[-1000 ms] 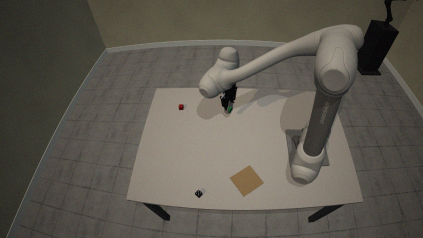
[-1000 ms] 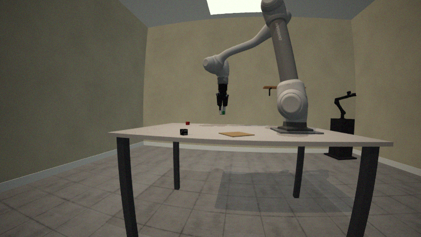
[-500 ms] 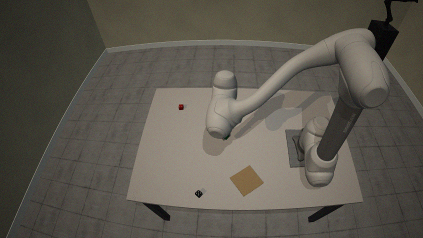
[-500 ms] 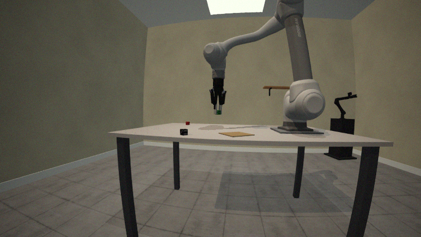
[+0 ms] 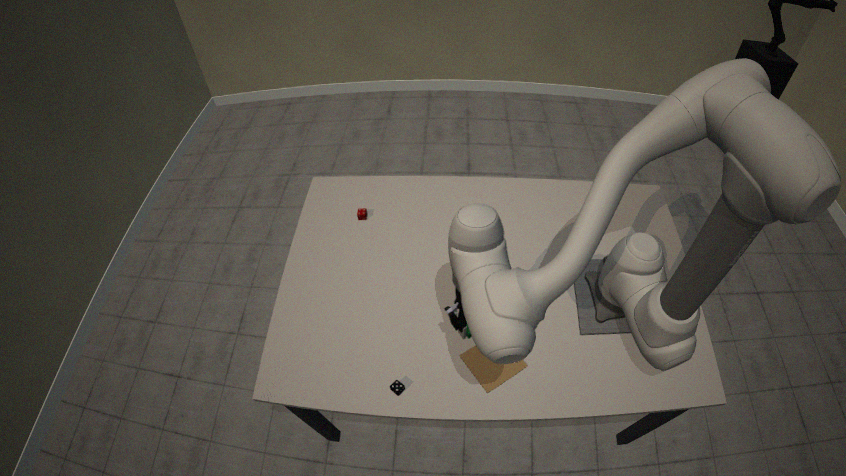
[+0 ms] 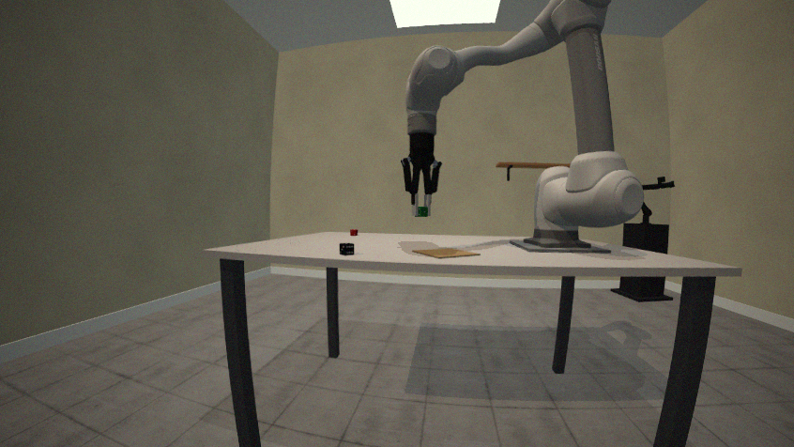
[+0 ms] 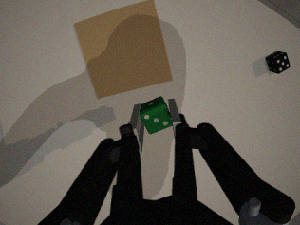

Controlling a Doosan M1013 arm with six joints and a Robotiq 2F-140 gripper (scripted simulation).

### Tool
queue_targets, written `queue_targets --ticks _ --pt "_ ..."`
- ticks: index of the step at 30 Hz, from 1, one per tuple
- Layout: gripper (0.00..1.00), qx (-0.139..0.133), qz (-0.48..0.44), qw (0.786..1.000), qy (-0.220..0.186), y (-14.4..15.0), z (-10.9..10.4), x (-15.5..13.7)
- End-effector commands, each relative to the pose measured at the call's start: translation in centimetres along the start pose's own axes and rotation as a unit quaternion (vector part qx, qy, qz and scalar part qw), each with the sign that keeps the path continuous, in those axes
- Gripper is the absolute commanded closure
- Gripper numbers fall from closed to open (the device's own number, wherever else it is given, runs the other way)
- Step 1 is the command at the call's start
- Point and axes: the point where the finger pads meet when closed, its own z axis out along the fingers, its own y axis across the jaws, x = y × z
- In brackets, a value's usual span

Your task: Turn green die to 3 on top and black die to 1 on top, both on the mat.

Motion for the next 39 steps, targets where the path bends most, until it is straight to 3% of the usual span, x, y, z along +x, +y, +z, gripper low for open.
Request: queue_targets --ticks 1,5,27,39 --pt "0.76 0.002 0.022 1.000 -0.004 0.4 0.0 4.6" --pt "0.76 0.002 0.033 0.999 -0.004 0.3 0.1 7.1" --pt "0.76 0.002 0.035 0.999 -0.004 0.3 0.3 7.6" --pt "0.76 0.002 0.035 0.999 -0.004 0.3 4.7 7.5"
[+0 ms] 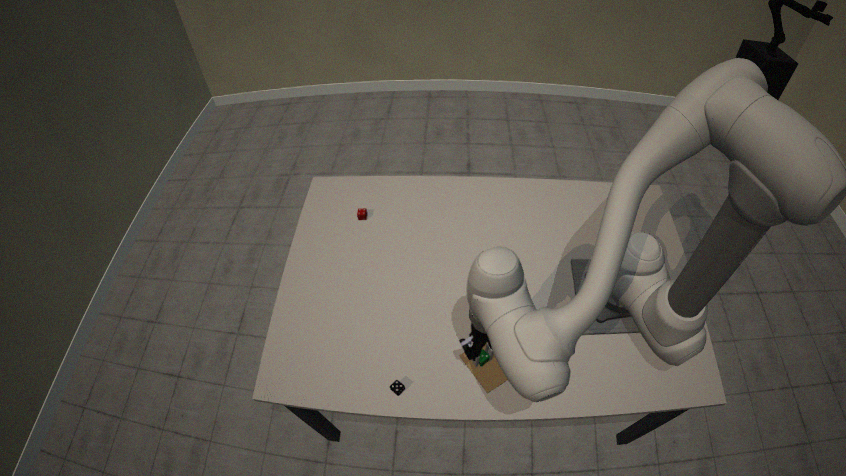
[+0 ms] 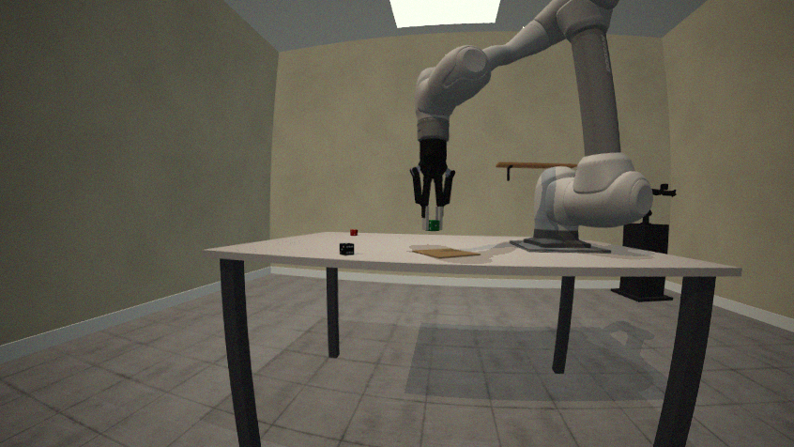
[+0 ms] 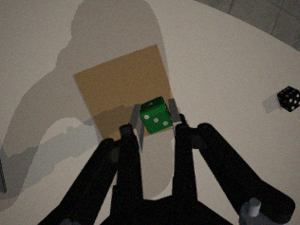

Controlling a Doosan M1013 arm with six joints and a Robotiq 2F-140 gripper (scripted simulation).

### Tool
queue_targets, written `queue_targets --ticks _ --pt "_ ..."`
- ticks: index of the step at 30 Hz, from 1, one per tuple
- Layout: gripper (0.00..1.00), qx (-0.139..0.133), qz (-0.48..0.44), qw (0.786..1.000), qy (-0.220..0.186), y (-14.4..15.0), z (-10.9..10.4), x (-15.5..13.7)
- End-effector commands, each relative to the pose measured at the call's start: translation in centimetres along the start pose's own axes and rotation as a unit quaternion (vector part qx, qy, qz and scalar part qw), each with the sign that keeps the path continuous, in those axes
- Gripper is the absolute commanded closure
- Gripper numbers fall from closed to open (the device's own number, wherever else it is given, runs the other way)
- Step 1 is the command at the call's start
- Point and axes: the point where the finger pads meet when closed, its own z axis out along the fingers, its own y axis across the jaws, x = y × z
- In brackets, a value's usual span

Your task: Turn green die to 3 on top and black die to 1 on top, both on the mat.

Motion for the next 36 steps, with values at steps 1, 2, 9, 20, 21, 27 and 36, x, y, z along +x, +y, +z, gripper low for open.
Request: queue_targets --ticks 1,2,9,20,21,27,36 --pt "0.76 0.000 0.000 1.000 0.000 0.0 0.8 0.0" --pt "0.76 0.000 0.000 1.000 0.000 0.0 0.8 0.0" --pt "0.76 0.000 0.000 1.000 0.000 0.1 3.9 0.0" --pt "0.76 0.000 0.000 1.000 0.000 0.1 5.7 -0.1" --pt "0.76 0.000 0.000 1.000 0.000 0.1 5.7 -0.1" --pt "0.76 0.000 0.000 1.000 0.000 0.1 5.7 -0.1" --pt "0.76 0.000 0.000 1.000 0.000 0.1 5.7 -0.1"
